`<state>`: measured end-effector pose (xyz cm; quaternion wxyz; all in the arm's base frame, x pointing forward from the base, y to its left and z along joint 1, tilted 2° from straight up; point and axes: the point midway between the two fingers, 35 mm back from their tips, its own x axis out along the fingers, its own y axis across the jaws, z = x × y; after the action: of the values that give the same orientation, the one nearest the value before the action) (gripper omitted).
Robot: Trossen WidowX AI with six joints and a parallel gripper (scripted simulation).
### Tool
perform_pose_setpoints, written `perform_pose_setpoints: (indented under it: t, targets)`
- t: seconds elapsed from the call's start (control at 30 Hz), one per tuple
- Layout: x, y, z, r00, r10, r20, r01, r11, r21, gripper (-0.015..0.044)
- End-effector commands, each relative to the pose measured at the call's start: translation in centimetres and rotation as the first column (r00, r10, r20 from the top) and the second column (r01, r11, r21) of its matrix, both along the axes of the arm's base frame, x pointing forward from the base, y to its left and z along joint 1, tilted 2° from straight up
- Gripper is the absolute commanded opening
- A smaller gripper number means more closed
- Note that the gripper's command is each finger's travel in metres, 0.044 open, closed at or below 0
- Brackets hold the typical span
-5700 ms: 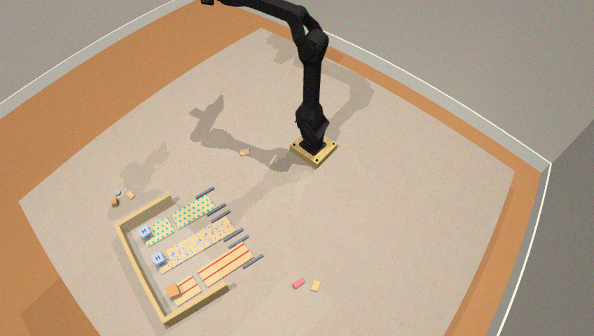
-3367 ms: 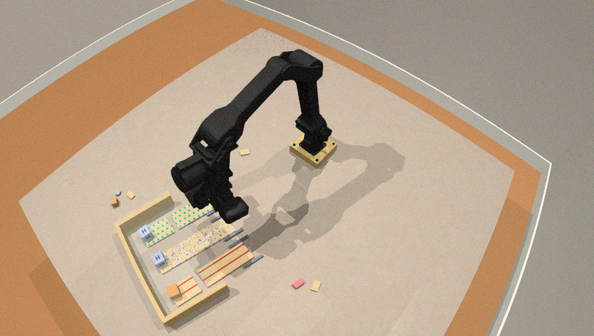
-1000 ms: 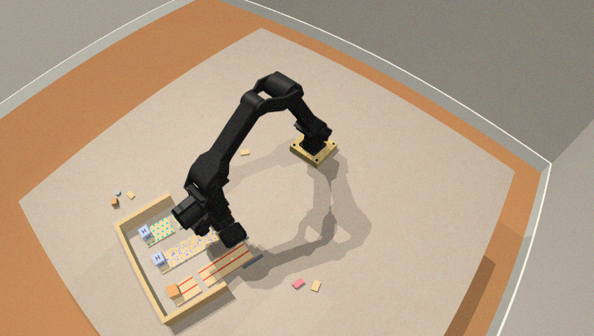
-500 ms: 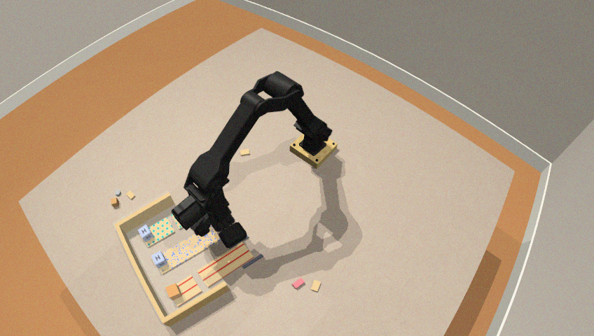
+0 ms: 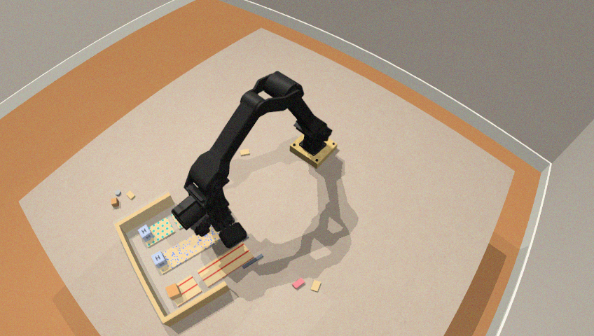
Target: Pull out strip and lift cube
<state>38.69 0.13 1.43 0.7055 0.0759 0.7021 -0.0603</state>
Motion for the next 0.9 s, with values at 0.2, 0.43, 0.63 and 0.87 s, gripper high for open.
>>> perform_pose_setpoints:
  t: [0.2, 0.43, 0.63, 0.87]
  targets:
    - [-0.5, 0.1, -0.2, 1.0, -0.005, 0.003, 0.005, 1.0, -0.004, 0.0]
    - [-1.6, 0.3, -0.2, 1.0, -0.005, 0.002, 0.005, 1.0, -0.003, 0.0]
    - [-2.5, 0.5, -0.3, 1.0, -0.005, 0.001, 0.005, 1.0, -0.003, 0.0]
    - [-3.5, 0.7, -0.3, 1.0, -0.005, 0.001, 0.005, 1.0, -0.003, 0.0]
